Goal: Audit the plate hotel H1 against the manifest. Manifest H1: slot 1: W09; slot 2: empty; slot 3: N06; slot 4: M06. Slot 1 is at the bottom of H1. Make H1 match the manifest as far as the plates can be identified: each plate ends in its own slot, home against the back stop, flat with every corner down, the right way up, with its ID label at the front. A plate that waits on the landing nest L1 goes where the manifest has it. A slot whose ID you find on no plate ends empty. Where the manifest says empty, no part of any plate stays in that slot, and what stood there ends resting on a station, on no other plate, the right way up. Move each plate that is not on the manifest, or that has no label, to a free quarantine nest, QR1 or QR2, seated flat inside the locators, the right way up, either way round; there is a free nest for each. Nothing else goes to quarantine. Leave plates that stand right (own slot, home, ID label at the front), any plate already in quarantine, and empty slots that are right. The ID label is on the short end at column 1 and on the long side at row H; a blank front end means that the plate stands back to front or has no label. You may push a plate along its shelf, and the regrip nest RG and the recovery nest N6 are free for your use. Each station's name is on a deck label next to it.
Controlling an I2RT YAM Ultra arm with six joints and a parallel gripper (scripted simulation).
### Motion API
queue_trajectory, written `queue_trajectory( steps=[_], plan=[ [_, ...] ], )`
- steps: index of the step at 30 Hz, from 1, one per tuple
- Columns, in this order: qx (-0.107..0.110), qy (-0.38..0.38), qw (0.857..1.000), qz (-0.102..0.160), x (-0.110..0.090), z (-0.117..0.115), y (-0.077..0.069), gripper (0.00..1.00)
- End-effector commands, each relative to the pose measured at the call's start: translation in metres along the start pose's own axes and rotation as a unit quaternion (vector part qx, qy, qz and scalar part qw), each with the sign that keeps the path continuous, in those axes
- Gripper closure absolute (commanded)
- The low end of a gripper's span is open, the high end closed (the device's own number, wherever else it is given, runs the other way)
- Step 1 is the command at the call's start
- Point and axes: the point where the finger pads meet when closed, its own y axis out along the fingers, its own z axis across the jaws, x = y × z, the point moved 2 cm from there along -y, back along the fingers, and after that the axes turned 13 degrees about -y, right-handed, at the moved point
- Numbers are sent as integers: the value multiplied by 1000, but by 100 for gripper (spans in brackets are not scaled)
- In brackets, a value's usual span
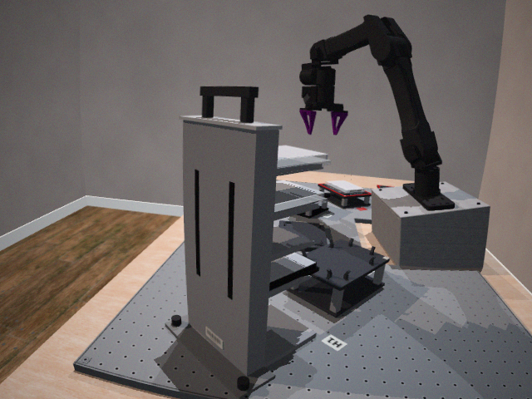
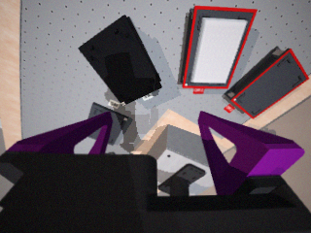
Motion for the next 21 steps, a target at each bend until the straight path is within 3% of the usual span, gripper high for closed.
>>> queue_trajectory(
  steps=[1,13,21],
  plan=[
    [-1,9,1000,-16,1,10,-10,0],
    [2,1,1000,-19,0,43,-10,0],
    [21,-58,997,-42,-12,66,-9,0]
  ],
)
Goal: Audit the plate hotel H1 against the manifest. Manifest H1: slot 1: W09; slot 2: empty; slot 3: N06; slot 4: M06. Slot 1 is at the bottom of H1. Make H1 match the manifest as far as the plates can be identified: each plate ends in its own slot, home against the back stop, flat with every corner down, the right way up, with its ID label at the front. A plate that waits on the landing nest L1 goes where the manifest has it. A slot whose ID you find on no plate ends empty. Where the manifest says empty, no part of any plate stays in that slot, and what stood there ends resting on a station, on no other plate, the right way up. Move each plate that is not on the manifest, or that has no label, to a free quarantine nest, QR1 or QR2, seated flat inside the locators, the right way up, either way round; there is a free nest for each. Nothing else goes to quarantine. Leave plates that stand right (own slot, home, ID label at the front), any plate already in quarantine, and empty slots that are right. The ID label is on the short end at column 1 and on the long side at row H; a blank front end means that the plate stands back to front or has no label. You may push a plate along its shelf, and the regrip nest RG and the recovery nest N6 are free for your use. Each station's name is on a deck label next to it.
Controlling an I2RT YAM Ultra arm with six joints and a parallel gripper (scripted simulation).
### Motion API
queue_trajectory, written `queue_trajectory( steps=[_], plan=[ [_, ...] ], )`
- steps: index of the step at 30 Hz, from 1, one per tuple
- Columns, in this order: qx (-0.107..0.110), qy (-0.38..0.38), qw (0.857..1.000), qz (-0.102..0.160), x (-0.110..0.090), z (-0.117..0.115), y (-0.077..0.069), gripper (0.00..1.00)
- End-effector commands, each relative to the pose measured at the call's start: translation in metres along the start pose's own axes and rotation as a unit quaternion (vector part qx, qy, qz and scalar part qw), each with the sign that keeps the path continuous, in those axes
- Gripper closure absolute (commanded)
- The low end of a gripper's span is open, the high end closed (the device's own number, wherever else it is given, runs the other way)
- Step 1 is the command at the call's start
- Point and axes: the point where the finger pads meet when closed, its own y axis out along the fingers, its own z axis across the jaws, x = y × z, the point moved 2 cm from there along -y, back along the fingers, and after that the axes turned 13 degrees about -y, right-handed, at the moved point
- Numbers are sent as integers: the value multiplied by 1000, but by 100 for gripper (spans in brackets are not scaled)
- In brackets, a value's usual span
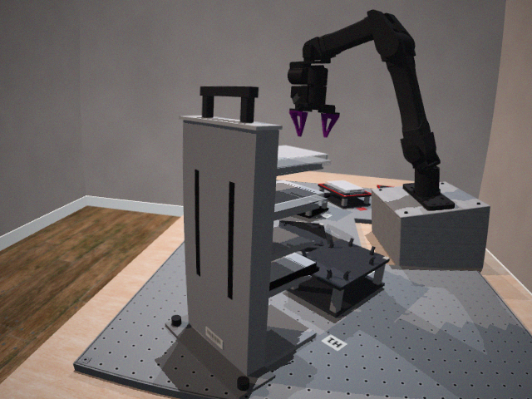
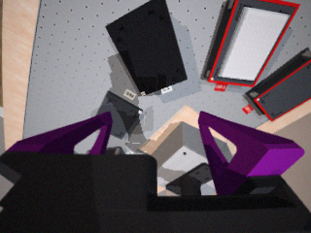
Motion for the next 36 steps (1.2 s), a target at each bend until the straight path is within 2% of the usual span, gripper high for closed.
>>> queue_trajectory(
  steps=[1,11,24,26,36],
  plan=[
    [8,-29,999,-40,4,9,-13,0],
    [27,-89,994,-62,-6,33,-12,0],
    [57,-185,976,-98,-23,72,-11,0],
    [57,-185,976,-98,-23,72,-11,0],
    [80,-258,955,-125,-36,102,-9,0]
  ],
)
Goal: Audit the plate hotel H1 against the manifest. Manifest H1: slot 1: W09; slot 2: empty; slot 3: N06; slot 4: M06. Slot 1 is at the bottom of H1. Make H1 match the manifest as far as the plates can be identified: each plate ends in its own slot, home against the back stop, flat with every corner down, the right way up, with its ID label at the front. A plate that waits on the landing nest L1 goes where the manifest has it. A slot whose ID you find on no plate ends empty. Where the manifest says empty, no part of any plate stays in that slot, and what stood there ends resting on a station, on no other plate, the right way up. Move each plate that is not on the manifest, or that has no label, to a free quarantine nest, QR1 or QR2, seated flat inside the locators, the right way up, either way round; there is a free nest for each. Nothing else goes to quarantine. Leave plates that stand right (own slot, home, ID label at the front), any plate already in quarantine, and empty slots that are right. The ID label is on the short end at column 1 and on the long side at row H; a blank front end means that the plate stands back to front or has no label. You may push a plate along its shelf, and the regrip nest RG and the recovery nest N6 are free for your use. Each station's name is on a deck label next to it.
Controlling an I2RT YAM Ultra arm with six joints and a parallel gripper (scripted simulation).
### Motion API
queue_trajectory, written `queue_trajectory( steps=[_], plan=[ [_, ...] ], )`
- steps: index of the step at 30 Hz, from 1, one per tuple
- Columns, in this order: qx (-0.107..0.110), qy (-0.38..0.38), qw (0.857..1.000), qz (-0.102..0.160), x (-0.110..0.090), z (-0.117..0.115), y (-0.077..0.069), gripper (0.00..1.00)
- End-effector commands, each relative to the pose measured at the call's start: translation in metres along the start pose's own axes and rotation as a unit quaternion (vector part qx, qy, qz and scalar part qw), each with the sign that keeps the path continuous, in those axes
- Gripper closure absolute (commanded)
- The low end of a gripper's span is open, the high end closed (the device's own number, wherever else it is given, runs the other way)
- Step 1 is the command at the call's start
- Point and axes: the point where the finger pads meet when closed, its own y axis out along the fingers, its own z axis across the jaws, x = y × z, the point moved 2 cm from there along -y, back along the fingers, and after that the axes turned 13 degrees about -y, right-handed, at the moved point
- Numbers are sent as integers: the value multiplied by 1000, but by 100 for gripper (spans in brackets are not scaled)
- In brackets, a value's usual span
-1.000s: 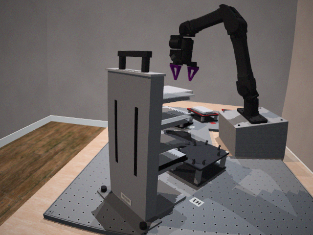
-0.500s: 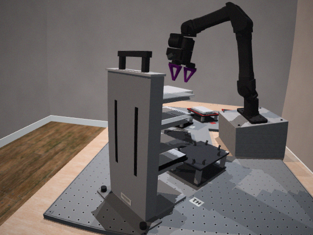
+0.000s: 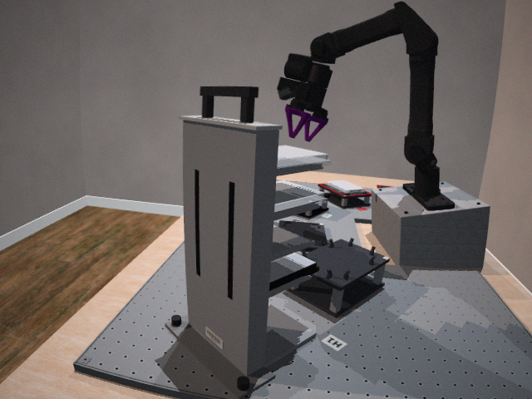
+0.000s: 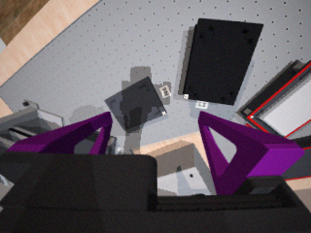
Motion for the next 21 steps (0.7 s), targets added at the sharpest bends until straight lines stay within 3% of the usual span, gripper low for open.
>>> queue_trajectory(
  steps=[1,18,21],
  plan=[
    [4,-36,999,-38,11,9,-9,0],
    [39,-147,985,-80,14,57,-2,0],
    [46,-169,981,-88,14,57,-1,0]
  ],
)
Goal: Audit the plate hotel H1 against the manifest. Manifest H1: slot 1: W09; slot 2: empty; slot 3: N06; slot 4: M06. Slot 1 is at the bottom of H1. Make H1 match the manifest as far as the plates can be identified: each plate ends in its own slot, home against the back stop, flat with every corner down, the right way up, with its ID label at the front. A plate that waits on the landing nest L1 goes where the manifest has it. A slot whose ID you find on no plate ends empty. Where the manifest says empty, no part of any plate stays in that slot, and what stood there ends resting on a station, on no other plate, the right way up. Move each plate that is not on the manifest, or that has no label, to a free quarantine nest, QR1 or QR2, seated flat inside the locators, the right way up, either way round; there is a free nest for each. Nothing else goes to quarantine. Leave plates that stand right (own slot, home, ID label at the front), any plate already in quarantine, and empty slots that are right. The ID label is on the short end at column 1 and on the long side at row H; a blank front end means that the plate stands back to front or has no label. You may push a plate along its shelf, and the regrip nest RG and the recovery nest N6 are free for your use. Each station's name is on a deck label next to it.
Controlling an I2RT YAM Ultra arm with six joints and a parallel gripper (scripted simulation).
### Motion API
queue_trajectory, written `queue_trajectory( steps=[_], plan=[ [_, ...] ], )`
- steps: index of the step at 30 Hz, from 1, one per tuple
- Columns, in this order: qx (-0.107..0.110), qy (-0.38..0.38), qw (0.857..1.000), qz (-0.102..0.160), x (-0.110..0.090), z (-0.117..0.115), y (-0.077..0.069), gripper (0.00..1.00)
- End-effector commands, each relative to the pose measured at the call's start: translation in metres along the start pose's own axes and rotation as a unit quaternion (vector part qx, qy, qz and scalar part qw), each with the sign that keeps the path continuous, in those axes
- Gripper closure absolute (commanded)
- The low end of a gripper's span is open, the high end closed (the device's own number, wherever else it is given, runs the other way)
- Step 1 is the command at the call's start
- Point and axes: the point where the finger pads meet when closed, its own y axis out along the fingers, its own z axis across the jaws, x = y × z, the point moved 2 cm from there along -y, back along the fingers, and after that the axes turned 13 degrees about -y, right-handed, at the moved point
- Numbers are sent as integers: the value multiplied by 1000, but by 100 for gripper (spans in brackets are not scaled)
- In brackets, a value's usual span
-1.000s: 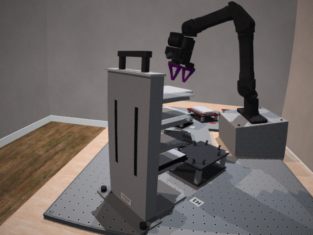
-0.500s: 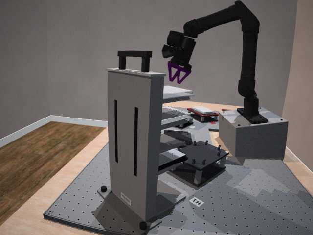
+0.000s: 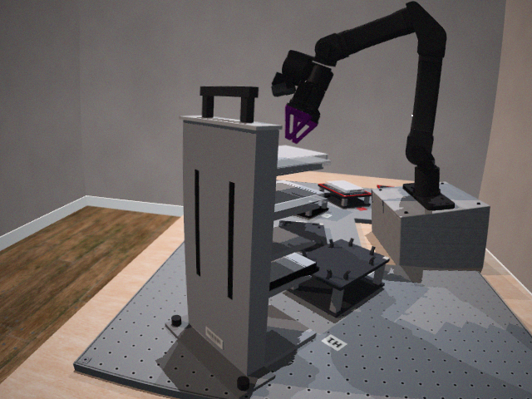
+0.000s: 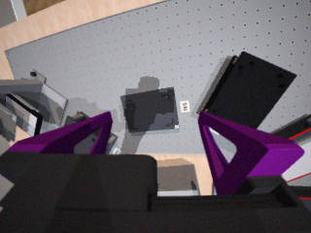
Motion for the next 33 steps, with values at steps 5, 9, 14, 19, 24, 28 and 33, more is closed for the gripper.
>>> queue_trajectory(
  steps=[5,9,14,19,24,28,33],
  plan=[
    [6,-56,998,-41,11,0,-9,0],
    [15,-86,995,-52,11,0,-9,0],
    [27,-123,990,-66,10,-1,-9,0],
    [36,-153,985,-77,10,-1,-8,0],
    [45,-182,978,-87,10,-2,-8,0],
    [55,-212,971,-98,9,-2,-8,0],
    [66,-248,960,-111,9,-3,-8,0]
  ],
)
